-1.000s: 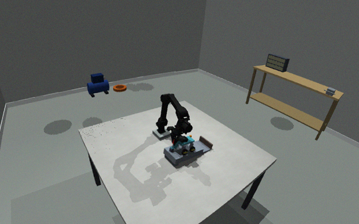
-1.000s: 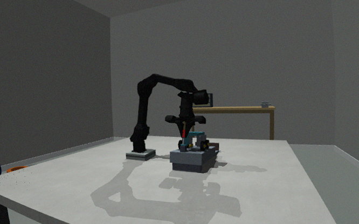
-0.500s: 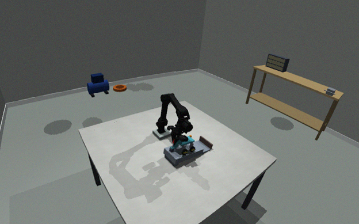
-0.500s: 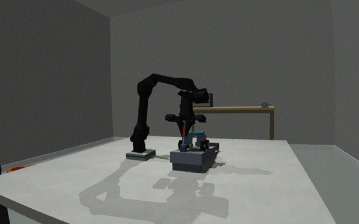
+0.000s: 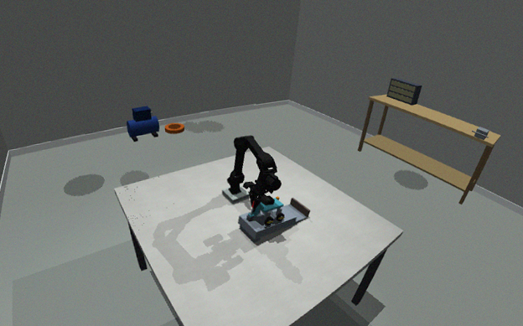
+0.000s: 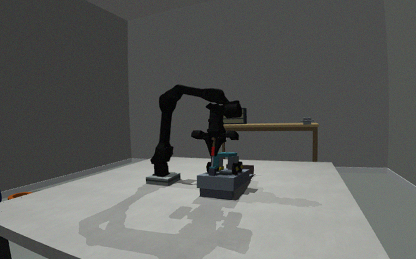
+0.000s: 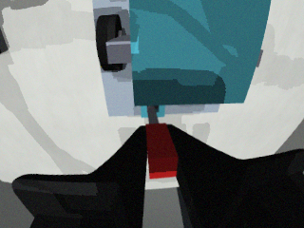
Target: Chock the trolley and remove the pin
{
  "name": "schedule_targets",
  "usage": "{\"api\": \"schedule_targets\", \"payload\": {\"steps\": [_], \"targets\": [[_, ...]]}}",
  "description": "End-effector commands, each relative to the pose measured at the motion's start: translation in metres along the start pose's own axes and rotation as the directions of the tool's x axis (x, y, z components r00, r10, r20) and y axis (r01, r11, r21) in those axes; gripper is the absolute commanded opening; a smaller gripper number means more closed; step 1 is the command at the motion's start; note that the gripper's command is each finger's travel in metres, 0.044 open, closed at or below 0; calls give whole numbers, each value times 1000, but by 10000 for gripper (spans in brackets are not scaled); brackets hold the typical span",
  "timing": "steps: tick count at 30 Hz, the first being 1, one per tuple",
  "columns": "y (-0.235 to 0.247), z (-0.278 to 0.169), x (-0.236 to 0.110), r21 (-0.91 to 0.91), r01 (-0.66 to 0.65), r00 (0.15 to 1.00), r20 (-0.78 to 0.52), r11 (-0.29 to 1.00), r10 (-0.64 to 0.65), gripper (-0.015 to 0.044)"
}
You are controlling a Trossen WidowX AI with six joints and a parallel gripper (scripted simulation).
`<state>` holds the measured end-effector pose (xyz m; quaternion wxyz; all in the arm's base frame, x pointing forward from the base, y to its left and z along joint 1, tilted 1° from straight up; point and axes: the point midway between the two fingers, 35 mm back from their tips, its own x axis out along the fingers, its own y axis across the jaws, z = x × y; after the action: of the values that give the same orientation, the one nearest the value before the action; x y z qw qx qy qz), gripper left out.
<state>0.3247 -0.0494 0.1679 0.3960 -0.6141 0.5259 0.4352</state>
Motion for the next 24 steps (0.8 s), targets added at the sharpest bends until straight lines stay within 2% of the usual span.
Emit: {"api": "schedule_targets", "payload": {"steps": [1, 24], "targets": [[0, -2, -5, 9, 8, 1000, -6, 1000, -8, 0], [-1, -6, -13, 9, 8, 1000, -6, 1000, -8, 0]]}}
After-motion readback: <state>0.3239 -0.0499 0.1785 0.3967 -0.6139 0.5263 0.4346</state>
